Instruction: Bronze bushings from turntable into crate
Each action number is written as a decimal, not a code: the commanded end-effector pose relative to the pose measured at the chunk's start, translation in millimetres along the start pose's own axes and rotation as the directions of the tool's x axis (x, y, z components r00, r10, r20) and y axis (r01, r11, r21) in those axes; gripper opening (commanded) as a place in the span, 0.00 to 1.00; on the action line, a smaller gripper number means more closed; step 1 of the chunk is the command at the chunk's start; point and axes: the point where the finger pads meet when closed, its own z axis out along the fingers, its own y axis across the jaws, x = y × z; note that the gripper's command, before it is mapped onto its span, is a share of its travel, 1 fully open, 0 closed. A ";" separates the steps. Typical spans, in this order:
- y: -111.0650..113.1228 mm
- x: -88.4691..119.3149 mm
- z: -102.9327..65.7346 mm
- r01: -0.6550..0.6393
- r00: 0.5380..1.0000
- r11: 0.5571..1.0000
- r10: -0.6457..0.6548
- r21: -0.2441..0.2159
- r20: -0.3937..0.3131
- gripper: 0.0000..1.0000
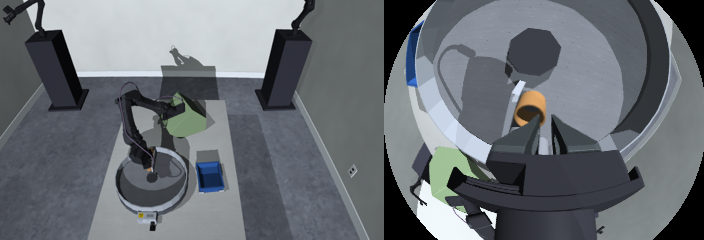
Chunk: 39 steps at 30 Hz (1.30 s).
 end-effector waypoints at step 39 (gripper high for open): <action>4.1 -5.6 -8.7 -0.010 0.999 1.000 0.009 0.009 0.051 0.15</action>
